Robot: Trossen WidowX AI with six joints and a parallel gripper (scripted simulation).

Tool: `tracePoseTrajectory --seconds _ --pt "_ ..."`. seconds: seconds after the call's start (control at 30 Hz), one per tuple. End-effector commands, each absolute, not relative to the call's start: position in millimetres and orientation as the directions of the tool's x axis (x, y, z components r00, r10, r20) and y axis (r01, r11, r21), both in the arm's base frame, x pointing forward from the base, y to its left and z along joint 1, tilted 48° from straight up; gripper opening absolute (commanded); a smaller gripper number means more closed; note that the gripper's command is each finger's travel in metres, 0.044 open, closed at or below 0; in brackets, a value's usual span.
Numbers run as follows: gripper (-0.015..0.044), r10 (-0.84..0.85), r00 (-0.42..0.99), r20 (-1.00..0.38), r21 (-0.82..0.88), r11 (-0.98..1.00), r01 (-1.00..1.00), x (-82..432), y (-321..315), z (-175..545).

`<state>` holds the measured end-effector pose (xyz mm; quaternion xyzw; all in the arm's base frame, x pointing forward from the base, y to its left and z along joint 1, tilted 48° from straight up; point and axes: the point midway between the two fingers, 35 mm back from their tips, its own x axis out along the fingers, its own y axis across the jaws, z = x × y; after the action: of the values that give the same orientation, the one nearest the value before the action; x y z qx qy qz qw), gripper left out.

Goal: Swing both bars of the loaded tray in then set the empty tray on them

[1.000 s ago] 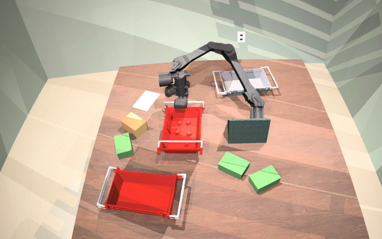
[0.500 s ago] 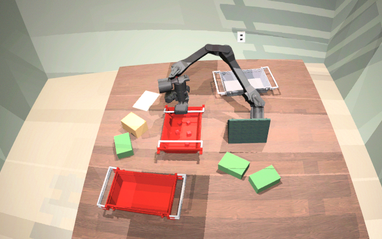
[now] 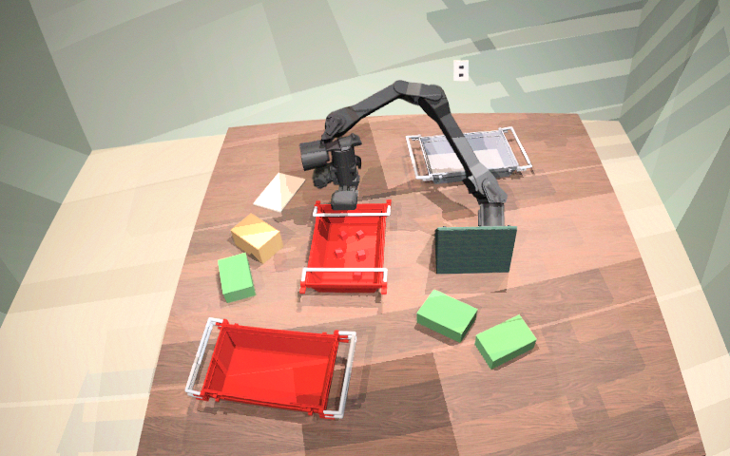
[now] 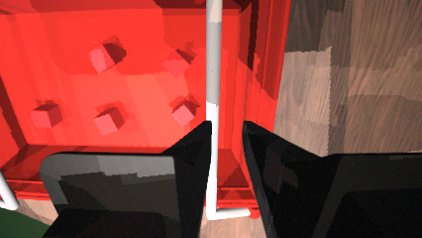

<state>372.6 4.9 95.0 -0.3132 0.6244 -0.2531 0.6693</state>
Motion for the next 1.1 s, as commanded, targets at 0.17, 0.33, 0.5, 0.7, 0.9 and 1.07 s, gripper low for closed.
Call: tracePoseTrajectory --seconds 0.17,0.33,0.5,0.7,0.9,1.07 --pt "0.0084 -0.730 0.091 -0.677 -0.735 0.675 -0.054 372.5 4.3 94.5" --pt "0.0084 -0.730 0.091 -0.677 -0.735 0.675 -0.054 372.5 4.3 94.5" --pt "0.0000 -0.730 0.091 -0.677 -0.735 0.675 -0.054 372.5 4.3 94.5" --pt "0.0000 -0.730 0.091 -0.677 -0.735 0.675 -0.054 372.5 4.3 94.5" --pt "0.0000 -0.730 0.091 -0.677 -0.735 0.676 -0.052 372.4 4.7 94.7" --pt "0.0000 -0.730 0.091 -0.677 -0.735 0.676 -0.052 372.4 4.7 94.7"
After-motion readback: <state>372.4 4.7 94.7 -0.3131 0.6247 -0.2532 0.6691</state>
